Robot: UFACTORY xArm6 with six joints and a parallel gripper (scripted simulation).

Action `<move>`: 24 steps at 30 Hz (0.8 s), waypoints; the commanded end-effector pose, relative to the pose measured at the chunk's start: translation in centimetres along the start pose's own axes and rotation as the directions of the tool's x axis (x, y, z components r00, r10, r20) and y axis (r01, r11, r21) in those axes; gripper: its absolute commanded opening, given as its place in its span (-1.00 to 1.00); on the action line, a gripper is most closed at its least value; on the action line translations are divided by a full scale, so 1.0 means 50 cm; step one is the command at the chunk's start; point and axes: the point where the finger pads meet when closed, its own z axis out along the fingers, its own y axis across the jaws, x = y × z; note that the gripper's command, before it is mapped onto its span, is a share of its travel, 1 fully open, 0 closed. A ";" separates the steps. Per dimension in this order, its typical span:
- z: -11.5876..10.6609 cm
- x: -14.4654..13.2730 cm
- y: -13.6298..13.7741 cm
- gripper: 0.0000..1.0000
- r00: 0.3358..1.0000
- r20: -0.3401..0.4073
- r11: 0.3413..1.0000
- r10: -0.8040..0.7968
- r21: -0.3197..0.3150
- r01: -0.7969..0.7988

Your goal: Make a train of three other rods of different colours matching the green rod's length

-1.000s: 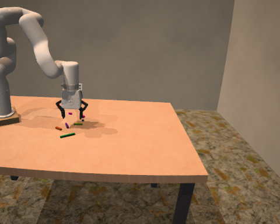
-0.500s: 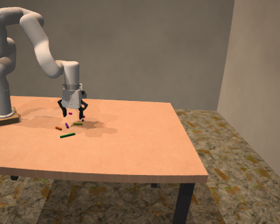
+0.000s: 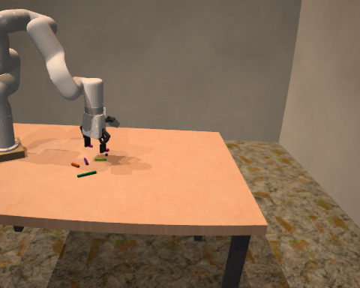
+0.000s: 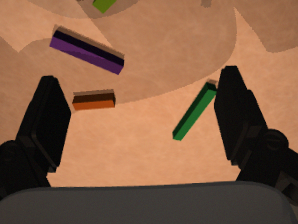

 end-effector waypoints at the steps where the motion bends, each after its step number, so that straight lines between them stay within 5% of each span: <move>1: -0.002 0.015 -0.005 1.00 0.986 0.014 0.986 0.165 -0.017 -0.165; 14: -0.002 0.040 -0.021 1.00 0.897 0.009 0.897 0.441 -0.020 -0.441; 24: -0.001 0.066 -0.039 1.00 0.724 0.002 0.724 0.690 -0.022 -0.690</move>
